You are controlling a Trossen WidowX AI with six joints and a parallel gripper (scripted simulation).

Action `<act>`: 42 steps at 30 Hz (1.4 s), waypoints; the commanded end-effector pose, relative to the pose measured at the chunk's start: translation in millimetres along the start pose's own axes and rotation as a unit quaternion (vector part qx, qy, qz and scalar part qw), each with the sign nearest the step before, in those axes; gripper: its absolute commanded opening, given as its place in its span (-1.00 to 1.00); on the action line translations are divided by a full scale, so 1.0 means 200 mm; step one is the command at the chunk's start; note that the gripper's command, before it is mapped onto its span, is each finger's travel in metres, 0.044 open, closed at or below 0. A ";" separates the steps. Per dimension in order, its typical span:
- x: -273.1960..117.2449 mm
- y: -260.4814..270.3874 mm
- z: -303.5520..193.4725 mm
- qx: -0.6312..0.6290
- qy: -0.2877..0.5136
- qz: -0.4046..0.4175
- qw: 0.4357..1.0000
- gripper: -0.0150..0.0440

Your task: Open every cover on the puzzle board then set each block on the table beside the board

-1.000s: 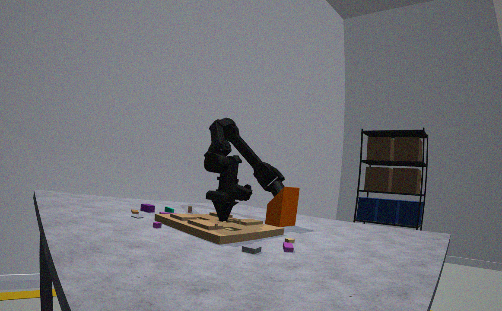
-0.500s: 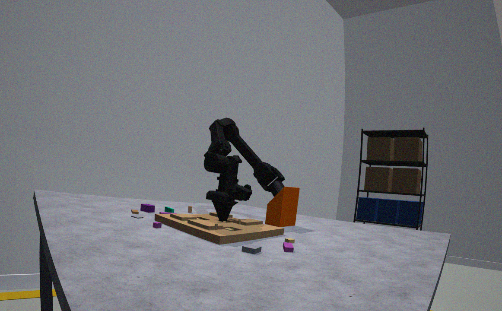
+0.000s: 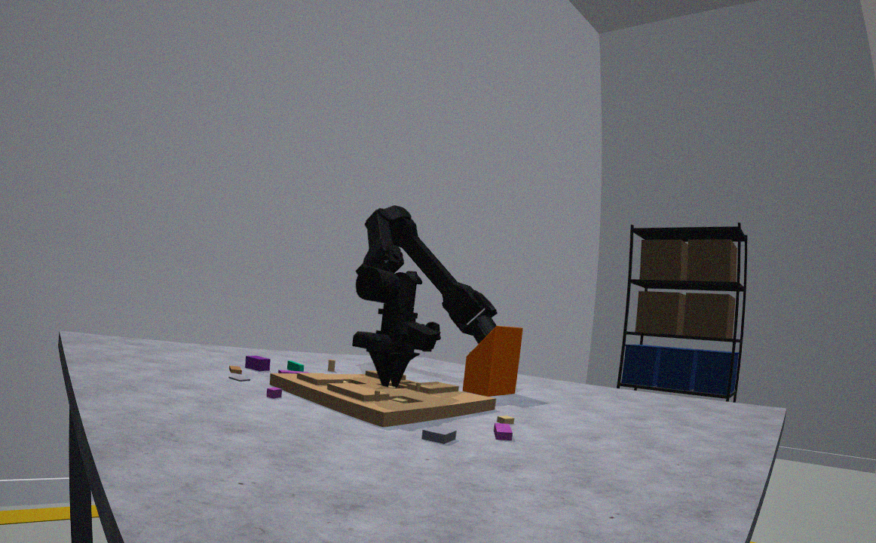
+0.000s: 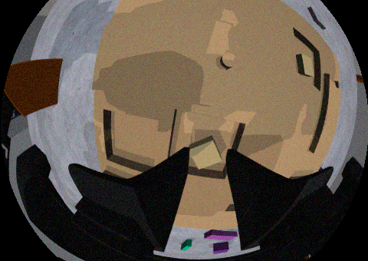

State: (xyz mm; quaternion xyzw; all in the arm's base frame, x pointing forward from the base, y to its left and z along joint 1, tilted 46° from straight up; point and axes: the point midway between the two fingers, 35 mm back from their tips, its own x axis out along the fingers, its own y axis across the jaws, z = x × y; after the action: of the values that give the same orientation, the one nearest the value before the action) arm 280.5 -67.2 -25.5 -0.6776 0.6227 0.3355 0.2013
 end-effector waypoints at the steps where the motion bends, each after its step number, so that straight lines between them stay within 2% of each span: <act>1: 0.02 0.00 -0.02 -0.035 0.002 0.005 0.999 0.00; 10: 0.02 0.00 -0.02 -0.236 0.001 0.005 0.972 0.00; 15: 0.02 0.00 -0.03 -0.180 0.001 0.005 0.984 0.00; 24: 0.02 0.00 -0.02 0.036 0.002 0.005 0.999 0.00; 28: 0.02 0.00 -0.02 -0.004 0.002 0.005 1.000 0.00; 34: 0.02 0.00 -0.02 -0.137 0.002 0.005 0.991 0.00; 42: 0.02 0.00 -0.02 -0.008 0.002 0.005 1.000 0.00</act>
State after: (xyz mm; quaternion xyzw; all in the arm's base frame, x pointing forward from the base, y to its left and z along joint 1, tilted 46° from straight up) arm 280.5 -68.0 -24.7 -0.6906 0.5974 0.3796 0.1486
